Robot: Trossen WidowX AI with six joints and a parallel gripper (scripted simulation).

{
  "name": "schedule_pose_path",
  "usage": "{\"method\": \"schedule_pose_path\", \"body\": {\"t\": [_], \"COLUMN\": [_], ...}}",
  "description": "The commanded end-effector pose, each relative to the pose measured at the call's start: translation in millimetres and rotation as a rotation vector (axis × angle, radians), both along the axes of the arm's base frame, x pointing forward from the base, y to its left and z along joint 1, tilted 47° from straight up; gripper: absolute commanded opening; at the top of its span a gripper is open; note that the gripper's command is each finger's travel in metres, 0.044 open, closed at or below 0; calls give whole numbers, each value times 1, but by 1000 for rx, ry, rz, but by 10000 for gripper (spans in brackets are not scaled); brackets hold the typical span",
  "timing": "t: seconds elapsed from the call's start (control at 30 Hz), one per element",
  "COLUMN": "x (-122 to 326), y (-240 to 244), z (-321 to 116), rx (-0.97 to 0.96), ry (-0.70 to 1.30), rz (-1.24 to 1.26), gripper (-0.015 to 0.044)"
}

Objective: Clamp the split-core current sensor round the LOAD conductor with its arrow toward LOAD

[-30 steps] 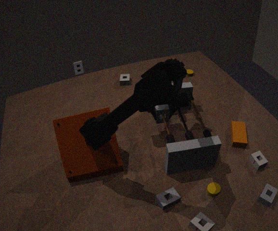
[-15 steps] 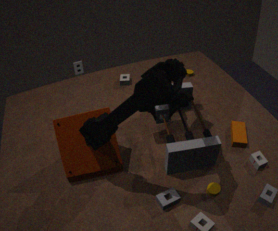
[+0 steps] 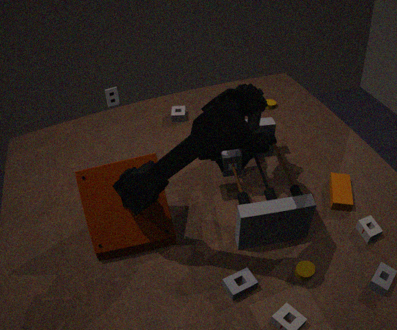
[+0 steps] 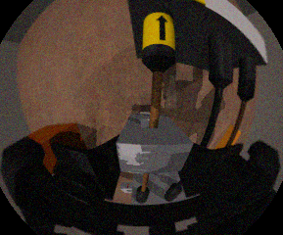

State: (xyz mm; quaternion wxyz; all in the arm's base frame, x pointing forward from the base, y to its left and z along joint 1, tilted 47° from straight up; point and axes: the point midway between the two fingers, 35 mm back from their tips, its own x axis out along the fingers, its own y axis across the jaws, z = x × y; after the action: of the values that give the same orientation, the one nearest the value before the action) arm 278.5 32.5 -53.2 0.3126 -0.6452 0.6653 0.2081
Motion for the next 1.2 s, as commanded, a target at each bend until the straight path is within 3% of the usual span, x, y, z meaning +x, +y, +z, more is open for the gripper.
{"method": "schedule_pose_path", "body": {"t": [0.0, 0.33, 0.67, 1.17], "x": [1, 1, 0, 0], "y": [0, -4, 0, 0], "z": [0, -3, -1, -1], "rx": [-1, 0, 1, 1], "ry": [1, 0, -2, -2], "rz": [1, 1, -1, -1], "gripper": [0, 0, 262, 268]}}
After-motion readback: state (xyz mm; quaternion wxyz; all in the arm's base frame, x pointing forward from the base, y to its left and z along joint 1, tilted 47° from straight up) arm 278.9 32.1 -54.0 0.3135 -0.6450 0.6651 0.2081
